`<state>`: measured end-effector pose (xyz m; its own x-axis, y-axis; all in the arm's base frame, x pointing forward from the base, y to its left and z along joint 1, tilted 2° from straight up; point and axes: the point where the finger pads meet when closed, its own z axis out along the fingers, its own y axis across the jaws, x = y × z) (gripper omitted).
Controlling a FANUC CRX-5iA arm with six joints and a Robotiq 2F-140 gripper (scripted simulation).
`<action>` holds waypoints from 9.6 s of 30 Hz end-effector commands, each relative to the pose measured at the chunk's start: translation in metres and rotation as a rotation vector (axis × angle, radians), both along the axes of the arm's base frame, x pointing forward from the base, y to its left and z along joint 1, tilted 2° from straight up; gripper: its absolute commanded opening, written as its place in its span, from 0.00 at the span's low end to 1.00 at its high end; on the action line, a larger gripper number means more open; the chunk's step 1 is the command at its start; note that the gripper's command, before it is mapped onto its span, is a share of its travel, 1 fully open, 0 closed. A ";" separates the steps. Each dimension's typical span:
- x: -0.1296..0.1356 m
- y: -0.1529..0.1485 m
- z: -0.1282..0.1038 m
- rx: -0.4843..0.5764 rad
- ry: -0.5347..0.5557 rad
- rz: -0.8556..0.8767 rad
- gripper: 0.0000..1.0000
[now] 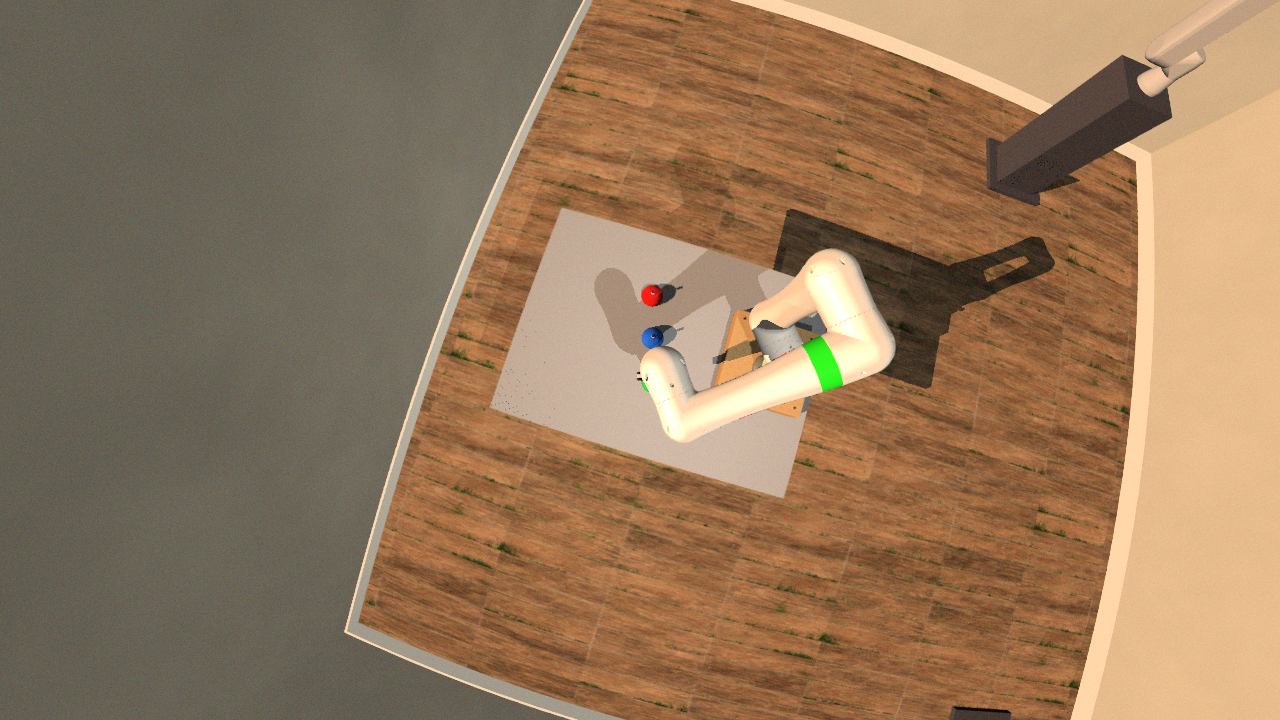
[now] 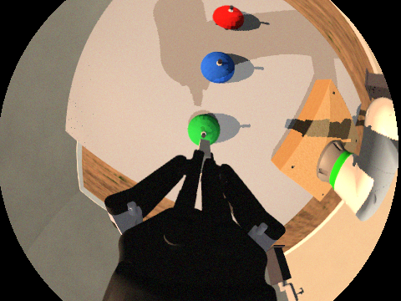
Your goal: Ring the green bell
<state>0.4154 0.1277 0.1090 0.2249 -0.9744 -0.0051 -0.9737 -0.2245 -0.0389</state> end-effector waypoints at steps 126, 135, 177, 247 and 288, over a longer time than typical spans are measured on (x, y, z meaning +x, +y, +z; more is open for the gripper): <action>-0.005 0.000 -0.060 0.001 0.001 0.000 0.00; -0.005 0.000 -0.060 0.001 0.001 0.000 0.00; -0.004 0.000 -0.070 0.001 0.001 0.000 0.00; -0.004 0.000 -0.074 0.001 0.001 0.000 0.00; -0.004 0.000 -0.069 0.001 0.001 0.000 0.00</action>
